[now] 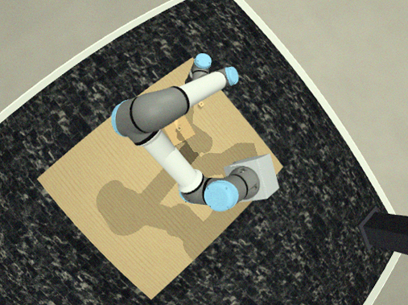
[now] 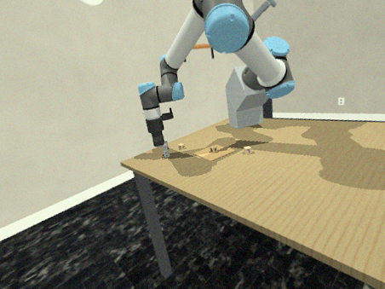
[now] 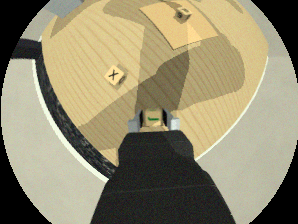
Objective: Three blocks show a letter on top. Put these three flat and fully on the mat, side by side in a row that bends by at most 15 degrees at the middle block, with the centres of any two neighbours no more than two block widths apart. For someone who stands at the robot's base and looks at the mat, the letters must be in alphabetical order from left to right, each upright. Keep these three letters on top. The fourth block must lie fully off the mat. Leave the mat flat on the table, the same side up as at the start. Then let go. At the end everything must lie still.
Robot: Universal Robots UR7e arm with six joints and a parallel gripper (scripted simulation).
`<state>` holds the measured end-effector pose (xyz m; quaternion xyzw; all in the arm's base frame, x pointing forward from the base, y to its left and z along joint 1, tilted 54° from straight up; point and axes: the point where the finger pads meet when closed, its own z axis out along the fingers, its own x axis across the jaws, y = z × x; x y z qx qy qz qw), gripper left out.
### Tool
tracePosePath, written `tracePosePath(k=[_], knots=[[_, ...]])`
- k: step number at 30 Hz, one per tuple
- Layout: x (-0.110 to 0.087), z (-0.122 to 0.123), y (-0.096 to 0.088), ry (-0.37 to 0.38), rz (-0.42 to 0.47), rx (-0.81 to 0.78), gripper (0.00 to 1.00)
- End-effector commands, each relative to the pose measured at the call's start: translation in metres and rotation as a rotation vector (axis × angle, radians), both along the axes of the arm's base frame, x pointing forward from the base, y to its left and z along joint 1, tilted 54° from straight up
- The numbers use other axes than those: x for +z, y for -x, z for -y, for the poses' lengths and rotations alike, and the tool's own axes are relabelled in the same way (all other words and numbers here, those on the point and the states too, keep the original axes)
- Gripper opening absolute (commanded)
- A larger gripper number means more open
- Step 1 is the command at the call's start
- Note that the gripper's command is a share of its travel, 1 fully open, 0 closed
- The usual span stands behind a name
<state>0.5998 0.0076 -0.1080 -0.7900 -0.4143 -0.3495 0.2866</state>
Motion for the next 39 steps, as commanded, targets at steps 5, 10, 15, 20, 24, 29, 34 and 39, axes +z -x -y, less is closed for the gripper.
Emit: tracePosePath(k=[5, 10, 15, 20, 24, 29, 34, 39], knots=[[-0.0002, -0.0002, -0.0011, 0.000, 0.001, 0.001, 0.49], [-0.0002, -0.0002, -0.0011, 0.000, 0.001, 0.001, 0.49], [-0.0002, -0.0002, -0.0011, 0.000, 0.001, 0.001, 0.49], [-0.0002, -0.0002, -0.0011, 0.000, 0.001, 0.001, 0.49], [-0.0002, -0.0002, -0.0011, 0.000, 0.001, 0.001, 0.49], [-0.0002, -0.0002, -0.0011, 0.000, 0.001, 0.001, 0.49], [-0.0002, -0.0002, -0.0011, 0.000, 0.001, 0.001, 0.49], [0.0037, 0.0050, 0.0008, 0.001, 0.002, -0.002, 0.49]])
